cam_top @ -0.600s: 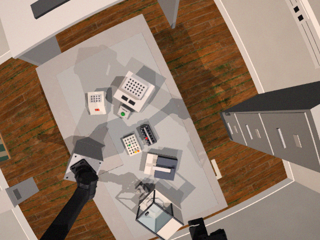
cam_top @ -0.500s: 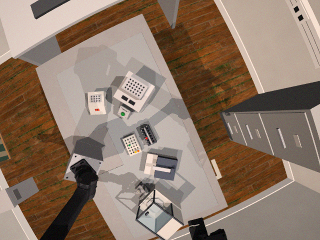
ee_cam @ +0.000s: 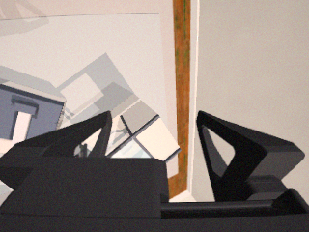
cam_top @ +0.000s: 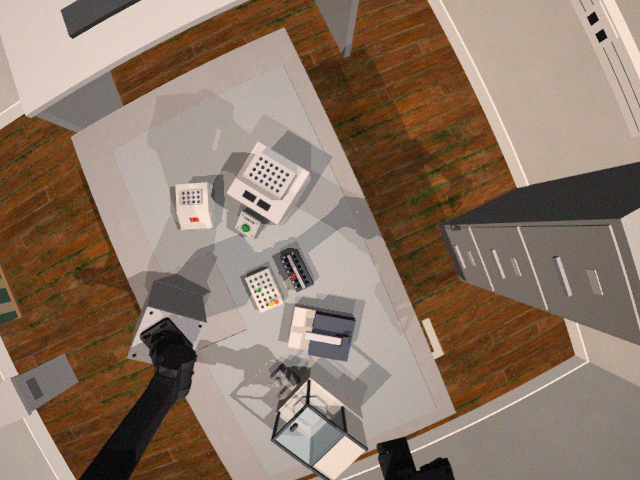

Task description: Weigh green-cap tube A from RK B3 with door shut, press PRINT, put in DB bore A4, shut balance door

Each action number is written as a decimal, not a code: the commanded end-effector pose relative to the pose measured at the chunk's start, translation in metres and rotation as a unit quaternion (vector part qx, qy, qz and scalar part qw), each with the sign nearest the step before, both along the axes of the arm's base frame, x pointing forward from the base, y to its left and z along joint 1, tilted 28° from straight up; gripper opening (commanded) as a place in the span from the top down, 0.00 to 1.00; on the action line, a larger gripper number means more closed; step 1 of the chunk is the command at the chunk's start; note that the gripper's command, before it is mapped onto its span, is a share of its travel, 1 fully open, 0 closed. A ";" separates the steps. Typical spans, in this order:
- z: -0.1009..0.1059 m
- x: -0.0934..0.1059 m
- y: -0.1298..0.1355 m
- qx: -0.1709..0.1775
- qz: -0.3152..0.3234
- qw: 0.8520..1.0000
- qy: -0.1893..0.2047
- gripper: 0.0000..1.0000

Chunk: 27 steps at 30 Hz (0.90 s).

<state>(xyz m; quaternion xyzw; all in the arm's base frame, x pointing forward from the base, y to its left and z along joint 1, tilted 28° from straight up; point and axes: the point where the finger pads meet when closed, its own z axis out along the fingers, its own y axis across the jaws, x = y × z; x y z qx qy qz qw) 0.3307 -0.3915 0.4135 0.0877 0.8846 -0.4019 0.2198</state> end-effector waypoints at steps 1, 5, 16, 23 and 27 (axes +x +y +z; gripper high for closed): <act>-0.012 0.004 -0.011 -0.001 -0.002 1.000 0.001 0.64; -0.030 0.008 -0.020 -0.001 -0.001 1.000 0.003 0.64; -0.070 0.020 -0.037 -0.001 -0.001 1.000 0.003 0.64; -0.066 0.006 -0.028 0.003 0.008 1.000 0.010 0.70; -0.074 -0.012 -0.019 0.012 0.019 1.000 0.022 0.70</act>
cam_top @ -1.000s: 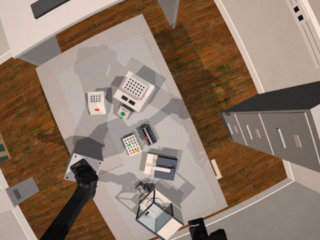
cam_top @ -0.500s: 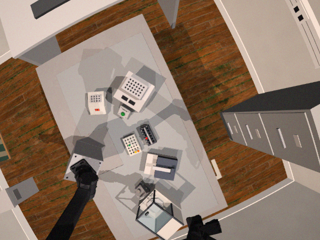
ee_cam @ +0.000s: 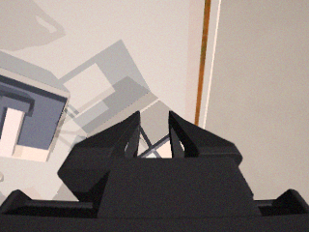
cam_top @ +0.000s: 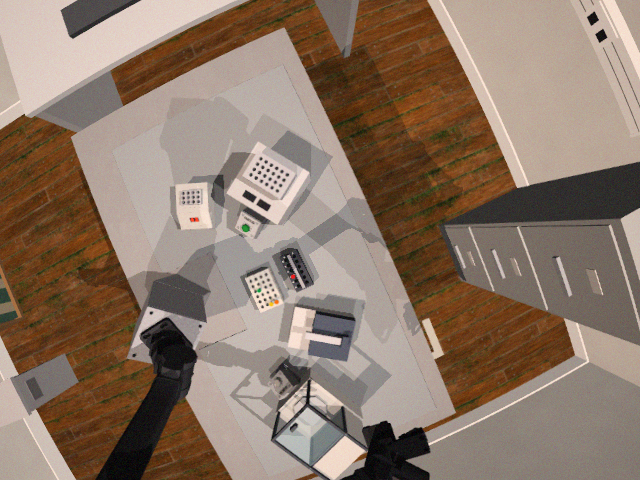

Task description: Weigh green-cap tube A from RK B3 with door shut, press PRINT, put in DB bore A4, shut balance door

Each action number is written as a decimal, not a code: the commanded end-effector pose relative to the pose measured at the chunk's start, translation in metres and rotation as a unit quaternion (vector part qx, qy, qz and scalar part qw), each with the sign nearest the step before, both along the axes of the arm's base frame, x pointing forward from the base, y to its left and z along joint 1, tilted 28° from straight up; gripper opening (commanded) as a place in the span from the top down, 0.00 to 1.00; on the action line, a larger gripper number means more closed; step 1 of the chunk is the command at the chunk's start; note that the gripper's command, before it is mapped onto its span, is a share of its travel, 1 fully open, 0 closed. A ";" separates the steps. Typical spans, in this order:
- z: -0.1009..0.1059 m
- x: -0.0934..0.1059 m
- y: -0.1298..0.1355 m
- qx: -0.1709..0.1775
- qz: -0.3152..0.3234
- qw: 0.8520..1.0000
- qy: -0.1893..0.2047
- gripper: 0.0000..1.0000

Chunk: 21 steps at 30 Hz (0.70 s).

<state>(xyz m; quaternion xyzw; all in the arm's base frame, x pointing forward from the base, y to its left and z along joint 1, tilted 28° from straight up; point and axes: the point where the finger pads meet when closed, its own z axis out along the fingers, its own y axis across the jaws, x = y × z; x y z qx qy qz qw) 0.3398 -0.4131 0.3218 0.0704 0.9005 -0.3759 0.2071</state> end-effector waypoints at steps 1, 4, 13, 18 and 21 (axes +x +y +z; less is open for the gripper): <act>0.014 -0.028 0.004 -0.008 0.013 1.000 0.012 0.70; 0.007 -0.042 0.009 -0.002 0.023 1.000 0.021 0.70; -0.016 -0.084 0.021 0.020 0.065 0.996 0.056 0.70; -0.037 -0.119 0.032 0.048 0.107 0.988 0.095 0.70; -0.048 -0.140 0.039 0.061 0.128 0.983 0.114 0.70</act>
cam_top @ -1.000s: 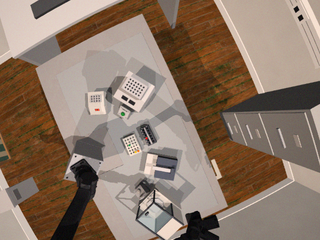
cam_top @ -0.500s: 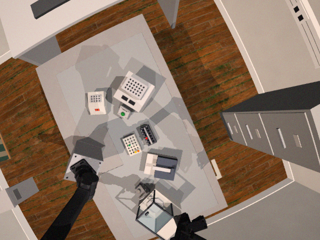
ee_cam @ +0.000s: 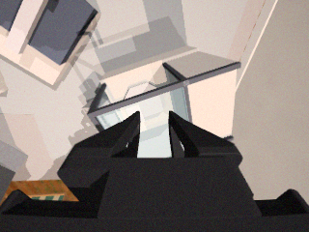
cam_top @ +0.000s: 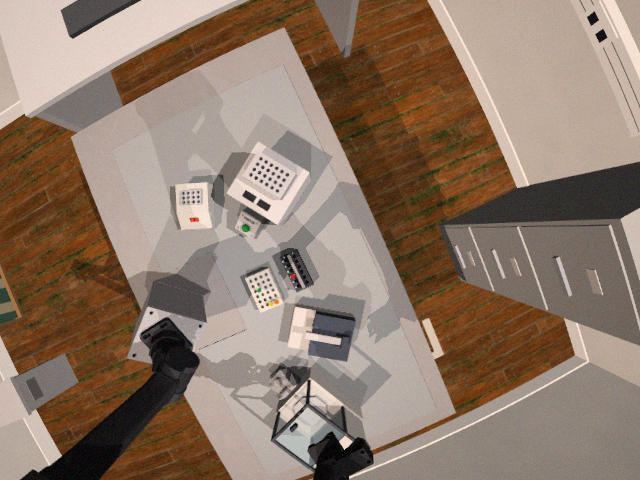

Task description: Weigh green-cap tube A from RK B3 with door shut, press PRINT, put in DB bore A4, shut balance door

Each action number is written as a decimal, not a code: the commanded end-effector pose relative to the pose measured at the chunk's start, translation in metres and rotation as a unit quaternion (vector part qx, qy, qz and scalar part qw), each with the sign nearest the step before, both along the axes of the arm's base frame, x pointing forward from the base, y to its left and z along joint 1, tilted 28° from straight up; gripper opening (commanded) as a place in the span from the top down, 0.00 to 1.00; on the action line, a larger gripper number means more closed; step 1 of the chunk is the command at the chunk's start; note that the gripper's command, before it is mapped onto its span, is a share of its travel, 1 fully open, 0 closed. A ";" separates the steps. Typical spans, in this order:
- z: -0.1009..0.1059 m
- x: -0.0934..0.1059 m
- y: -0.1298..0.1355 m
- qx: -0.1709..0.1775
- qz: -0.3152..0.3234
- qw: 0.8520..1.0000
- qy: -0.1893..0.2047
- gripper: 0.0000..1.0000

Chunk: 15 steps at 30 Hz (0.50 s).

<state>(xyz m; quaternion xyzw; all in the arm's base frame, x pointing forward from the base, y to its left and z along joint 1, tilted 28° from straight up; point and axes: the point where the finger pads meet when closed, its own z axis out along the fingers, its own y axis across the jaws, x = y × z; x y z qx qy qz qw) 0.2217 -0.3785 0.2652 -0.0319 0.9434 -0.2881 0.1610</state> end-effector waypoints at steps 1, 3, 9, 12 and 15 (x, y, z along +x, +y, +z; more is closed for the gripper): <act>0.008 -0.022 0.004 -0.016 0.036 0.999 0.027 0.70; 0.033 -0.024 -0.004 -0.034 0.047 0.998 0.026 0.70; -0.019 -0.070 0.019 0.009 0.079 0.995 0.063 0.70; -0.030 -0.091 0.025 0.022 0.100 0.991 0.081 0.70; -0.042 -0.112 0.032 0.035 0.121 0.987 0.099 0.70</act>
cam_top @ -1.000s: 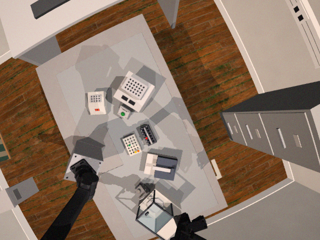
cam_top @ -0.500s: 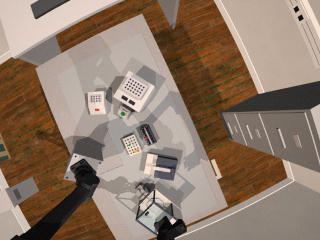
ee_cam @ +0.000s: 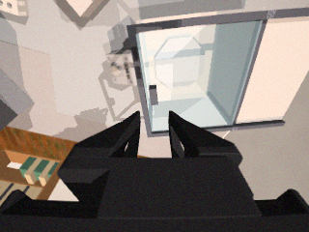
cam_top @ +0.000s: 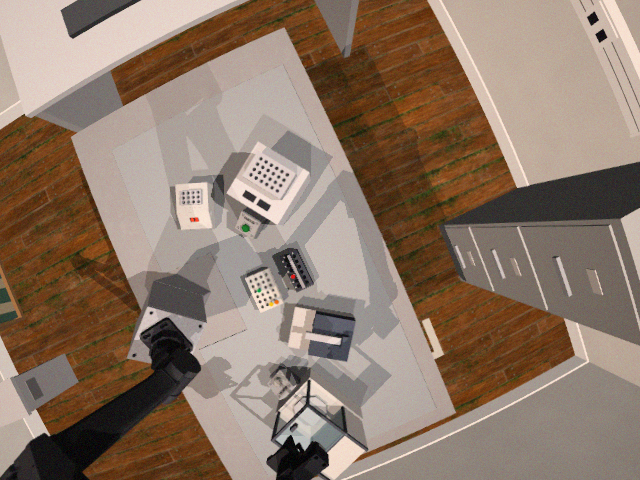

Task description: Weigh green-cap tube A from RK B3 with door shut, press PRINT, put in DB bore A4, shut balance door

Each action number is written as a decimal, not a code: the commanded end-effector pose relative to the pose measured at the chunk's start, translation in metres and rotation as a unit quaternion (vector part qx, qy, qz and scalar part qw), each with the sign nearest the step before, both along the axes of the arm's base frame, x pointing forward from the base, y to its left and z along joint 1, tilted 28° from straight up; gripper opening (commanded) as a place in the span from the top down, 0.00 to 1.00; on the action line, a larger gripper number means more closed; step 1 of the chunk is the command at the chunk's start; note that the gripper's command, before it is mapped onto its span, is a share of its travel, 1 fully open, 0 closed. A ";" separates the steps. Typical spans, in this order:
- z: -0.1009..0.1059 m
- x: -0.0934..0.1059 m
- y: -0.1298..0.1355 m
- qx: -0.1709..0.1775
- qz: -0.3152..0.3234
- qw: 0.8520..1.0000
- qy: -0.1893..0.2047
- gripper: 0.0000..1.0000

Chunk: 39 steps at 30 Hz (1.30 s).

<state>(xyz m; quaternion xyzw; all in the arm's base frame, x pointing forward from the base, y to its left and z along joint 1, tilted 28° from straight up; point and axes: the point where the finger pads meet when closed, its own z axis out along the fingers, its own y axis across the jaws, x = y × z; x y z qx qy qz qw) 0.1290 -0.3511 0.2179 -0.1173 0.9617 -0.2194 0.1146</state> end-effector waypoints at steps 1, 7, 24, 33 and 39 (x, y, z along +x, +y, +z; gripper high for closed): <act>0.006 -0.019 0.004 -0.018 0.046 0.999 0.021 0.70; 0.030 -0.004 -0.011 -0.047 0.057 0.997 0.016 0.70; 0.023 0.000 -0.014 -0.036 0.052 0.998 0.018 0.70; 0.015 -0.006 -0.006 -0.028 0.046 0.998 0.018 0.70; 0.015 -0.006 -0.006 -0.028 0.046 0.998 0.018 0.70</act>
